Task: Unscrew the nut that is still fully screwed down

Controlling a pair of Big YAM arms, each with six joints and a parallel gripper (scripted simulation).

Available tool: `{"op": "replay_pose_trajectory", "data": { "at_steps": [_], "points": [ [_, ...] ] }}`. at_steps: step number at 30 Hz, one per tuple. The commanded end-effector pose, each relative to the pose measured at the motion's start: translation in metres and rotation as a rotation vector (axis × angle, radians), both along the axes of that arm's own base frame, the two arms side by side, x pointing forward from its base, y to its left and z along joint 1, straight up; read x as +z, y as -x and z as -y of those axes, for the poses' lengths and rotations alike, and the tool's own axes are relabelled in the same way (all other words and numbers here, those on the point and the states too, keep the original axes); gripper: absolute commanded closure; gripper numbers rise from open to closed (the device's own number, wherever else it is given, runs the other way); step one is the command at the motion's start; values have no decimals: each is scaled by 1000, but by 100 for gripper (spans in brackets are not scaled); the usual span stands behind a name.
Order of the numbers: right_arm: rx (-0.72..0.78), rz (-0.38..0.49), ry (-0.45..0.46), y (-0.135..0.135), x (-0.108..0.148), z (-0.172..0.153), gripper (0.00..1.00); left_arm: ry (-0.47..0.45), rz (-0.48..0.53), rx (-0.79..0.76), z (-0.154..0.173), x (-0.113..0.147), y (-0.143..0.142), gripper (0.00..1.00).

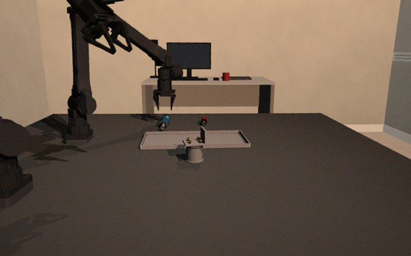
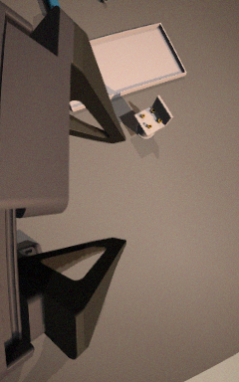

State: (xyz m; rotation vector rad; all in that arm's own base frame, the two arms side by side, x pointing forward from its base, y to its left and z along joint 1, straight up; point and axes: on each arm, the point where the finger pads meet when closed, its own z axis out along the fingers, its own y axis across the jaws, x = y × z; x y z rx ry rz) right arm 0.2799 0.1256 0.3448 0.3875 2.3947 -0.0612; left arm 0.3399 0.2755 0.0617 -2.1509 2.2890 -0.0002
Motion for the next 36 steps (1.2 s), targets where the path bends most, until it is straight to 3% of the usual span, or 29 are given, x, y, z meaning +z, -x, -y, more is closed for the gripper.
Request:
{"op": "replay_pose_trajectory", "data": {
  "at_steps": [1, 5, 6, 9, 36],
  "points": [
    [-42, 39, -57, 3, 36, 8, 14, -21, 25, -2, -8, 13, -10, 35],
    [-41, 14, -34, -1, 25, 5, 14, -21, 25, -2, -8, 13, -10, 35],
    [-38, -19, -4, 2, 1, 7, 14, -21, 25, -2, -8, 13, -10, 35],
    [-23, 17, -29, 2, 20, 3, 14, -21, 25, -2, -8, 13, -10, 35],
    [-23, 17, -29, 2, 20, 3, 14, -21, 25, -2, -8, 13, -10, 35]
  ]
}}
